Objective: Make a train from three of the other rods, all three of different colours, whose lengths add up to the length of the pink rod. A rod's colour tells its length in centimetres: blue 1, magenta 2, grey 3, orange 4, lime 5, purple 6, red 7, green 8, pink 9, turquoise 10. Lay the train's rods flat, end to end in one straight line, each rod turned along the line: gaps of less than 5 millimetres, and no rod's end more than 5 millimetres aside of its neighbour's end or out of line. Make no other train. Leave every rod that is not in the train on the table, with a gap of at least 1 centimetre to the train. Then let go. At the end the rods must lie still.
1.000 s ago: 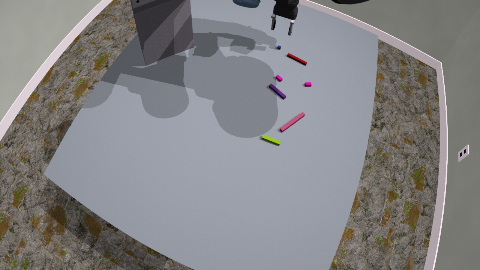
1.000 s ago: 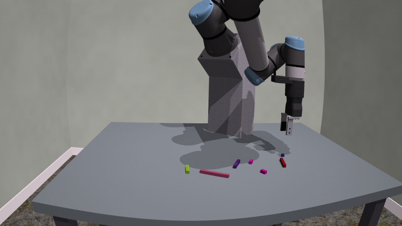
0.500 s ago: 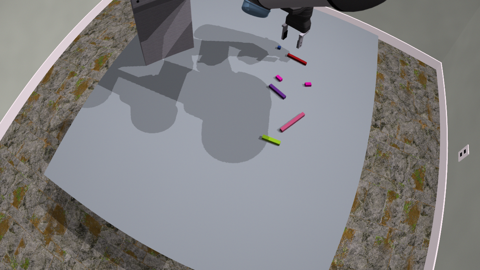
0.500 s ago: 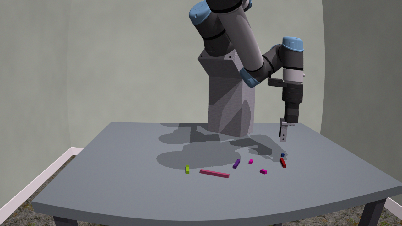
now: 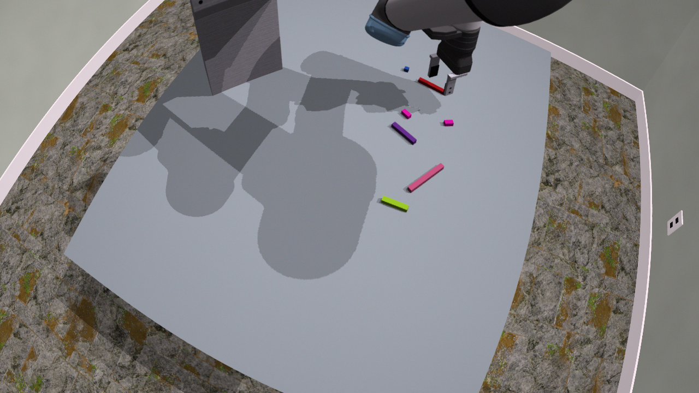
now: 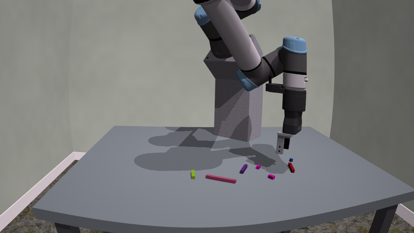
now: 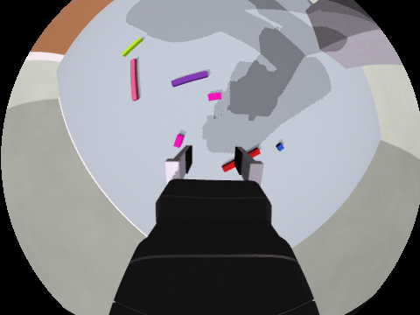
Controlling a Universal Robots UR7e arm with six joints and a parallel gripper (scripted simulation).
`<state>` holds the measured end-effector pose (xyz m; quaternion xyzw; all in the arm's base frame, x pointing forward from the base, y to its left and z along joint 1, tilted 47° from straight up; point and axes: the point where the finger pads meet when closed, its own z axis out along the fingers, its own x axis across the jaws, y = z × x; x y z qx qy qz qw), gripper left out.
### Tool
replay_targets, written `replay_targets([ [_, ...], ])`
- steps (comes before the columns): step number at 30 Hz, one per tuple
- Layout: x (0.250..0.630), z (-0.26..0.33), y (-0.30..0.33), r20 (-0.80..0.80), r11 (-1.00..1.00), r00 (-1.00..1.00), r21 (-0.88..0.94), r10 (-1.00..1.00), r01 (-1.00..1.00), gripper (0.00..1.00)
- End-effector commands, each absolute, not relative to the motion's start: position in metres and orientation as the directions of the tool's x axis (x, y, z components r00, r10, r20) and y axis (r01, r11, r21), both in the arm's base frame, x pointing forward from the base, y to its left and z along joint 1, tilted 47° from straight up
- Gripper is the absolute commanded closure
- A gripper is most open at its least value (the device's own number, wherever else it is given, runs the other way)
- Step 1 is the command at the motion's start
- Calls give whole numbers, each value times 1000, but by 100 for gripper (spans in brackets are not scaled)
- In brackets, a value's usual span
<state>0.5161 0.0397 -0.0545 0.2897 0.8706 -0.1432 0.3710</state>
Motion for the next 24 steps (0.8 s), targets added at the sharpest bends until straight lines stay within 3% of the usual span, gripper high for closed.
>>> replay_targets([
  [1, 531, -36, 25, -725, 715, -447, 89, 524, 694, 0],
  [14, 543, -13, 7, -701, 612, -316, 215, 640, 761, 0],
  [15, 543, -13, 7, -701, 612, -316, 215, 640, 761, 46],
  [24, 543, -14, 8, -701, 613, -318, 213, 639, 761, 46],
])
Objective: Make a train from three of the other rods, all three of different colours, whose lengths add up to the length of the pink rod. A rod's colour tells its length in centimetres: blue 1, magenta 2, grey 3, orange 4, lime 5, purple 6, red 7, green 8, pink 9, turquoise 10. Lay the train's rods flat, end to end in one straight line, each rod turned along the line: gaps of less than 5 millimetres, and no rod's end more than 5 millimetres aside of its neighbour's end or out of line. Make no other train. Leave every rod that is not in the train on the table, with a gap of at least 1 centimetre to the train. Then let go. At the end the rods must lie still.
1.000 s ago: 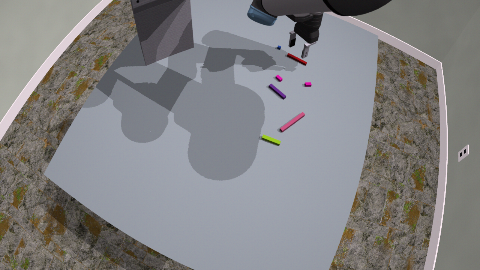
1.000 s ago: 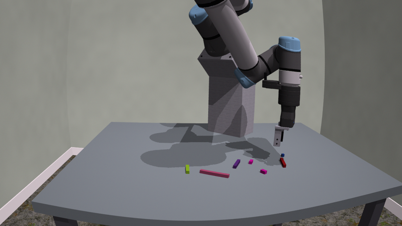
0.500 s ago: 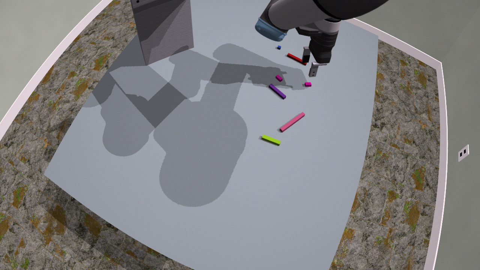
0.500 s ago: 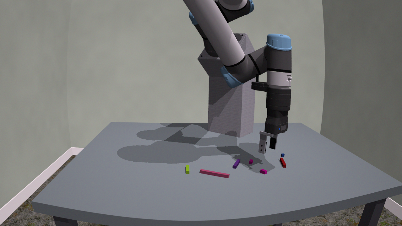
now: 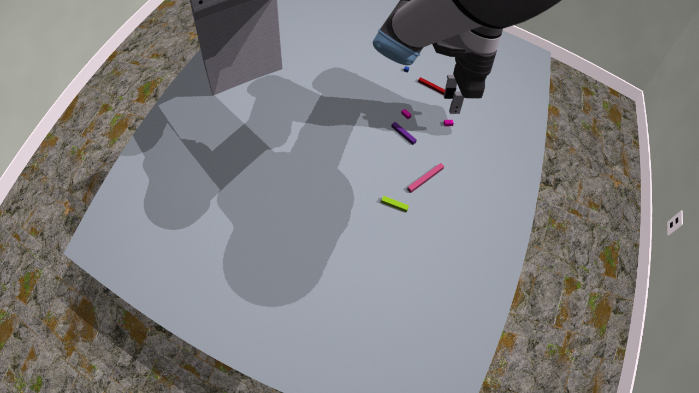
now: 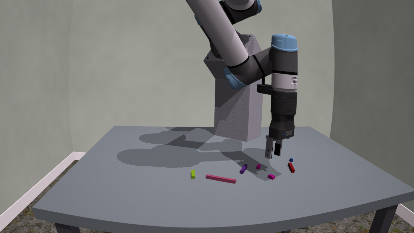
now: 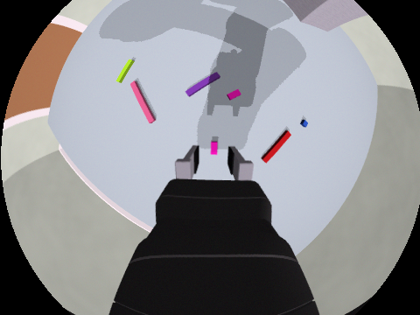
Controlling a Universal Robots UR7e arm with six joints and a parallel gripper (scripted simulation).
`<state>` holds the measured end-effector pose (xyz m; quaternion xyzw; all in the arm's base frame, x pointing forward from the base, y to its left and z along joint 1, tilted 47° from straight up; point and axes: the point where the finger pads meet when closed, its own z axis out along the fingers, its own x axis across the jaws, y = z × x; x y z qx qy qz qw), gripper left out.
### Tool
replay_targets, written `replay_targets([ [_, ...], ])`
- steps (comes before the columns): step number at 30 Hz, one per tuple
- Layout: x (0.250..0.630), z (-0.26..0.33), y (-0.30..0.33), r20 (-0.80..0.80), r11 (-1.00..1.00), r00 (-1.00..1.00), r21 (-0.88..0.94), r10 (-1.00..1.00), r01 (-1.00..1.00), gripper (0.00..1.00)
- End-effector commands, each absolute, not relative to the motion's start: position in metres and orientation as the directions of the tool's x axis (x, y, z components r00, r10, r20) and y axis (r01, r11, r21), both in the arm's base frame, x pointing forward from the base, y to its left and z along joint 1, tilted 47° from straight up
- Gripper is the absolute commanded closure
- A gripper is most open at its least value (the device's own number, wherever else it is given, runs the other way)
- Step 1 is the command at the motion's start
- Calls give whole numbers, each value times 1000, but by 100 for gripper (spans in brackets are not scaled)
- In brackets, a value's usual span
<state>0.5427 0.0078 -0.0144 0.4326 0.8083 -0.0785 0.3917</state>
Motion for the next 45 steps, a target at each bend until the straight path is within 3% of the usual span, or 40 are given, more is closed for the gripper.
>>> replay_targets([
  [1, 543, -14, 8, -701, 613, -318, 213, 639, 761, 46],
  [45, 550, -21, 3, -700, 612, -317, 214, 640, 761, 46],
])
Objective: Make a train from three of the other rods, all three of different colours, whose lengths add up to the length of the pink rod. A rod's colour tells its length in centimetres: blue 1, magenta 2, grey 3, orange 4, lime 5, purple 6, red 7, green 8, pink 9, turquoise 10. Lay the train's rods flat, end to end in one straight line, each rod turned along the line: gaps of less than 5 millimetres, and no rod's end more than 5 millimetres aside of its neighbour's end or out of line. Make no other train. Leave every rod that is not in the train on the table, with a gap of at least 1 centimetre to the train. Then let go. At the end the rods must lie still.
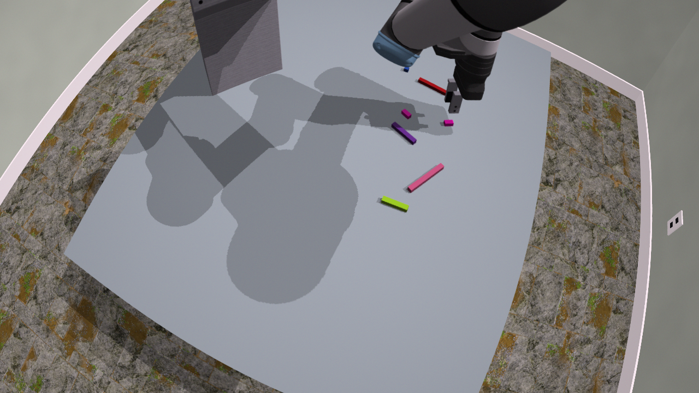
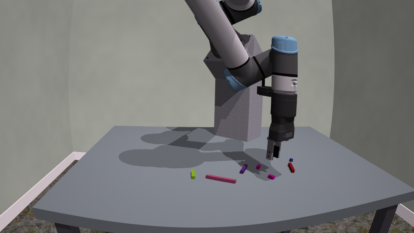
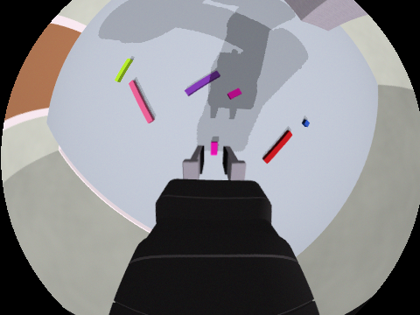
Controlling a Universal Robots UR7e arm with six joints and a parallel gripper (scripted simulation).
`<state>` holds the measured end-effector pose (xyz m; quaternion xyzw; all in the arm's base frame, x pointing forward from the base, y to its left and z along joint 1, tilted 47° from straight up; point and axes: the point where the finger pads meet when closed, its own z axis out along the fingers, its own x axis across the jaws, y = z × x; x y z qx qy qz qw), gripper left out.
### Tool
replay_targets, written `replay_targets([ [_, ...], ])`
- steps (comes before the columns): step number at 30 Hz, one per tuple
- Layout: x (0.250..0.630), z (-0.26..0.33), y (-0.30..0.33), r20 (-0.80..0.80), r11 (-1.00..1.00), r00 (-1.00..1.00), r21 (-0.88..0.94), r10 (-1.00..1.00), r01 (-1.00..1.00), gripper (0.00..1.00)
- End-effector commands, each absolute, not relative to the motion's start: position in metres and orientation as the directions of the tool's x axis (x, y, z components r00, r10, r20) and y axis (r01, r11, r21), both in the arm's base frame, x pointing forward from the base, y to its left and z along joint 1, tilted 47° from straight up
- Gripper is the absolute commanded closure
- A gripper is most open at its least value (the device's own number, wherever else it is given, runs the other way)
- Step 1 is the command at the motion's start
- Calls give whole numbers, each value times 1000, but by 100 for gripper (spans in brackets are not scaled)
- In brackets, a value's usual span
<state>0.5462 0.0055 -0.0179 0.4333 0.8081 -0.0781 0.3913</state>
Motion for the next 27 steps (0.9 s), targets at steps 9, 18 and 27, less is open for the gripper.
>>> replay_targets([
  [9, 556, -28, -1, -700, 612, -317, 214, 640, 761, 46],
  [18, 564, -38, -7, -700, 612, -317, 214, 640, 761, 46],
  [27, 570, -44, -11, -700, 612, -317, 214, 640, 761, 46],
])
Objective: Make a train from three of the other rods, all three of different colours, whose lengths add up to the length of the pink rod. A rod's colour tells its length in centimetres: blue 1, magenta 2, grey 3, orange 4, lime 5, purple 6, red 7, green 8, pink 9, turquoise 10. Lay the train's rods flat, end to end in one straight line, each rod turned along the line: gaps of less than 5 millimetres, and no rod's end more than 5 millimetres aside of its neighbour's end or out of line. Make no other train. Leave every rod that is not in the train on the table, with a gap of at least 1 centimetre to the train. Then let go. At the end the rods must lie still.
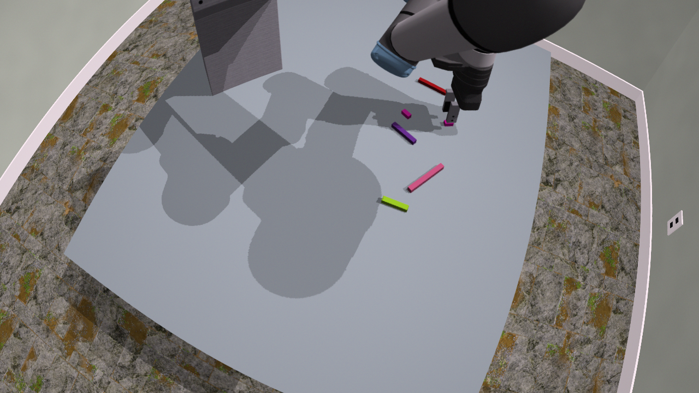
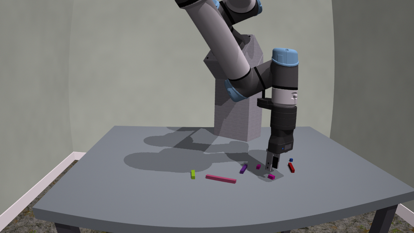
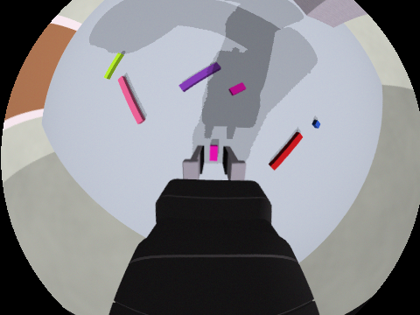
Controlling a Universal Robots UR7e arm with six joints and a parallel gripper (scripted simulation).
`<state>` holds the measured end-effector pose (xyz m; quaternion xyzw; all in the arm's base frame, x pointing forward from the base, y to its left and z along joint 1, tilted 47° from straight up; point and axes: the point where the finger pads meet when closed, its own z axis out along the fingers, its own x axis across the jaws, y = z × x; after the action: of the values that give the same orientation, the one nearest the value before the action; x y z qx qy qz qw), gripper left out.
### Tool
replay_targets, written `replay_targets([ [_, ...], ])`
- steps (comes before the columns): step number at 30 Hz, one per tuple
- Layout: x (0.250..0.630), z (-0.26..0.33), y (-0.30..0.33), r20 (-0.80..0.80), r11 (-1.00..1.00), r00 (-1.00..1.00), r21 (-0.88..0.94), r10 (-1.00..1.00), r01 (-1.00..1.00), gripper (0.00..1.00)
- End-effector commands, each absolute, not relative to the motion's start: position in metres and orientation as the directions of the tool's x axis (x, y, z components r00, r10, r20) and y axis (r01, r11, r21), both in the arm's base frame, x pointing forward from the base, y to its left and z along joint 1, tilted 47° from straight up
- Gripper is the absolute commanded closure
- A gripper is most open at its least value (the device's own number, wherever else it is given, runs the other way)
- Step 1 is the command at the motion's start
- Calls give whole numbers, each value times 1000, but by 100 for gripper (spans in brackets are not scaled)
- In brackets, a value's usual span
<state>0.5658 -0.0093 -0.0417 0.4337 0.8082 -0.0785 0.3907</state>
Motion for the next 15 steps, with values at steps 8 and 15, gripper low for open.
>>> replay_targets([
  [8, 574, -49, -14, -700, 612, -317, 214, 640, 761, 46],
  [15, 574, -50, -14, -700, 613, -319, 213, 639, 761, 46],
])
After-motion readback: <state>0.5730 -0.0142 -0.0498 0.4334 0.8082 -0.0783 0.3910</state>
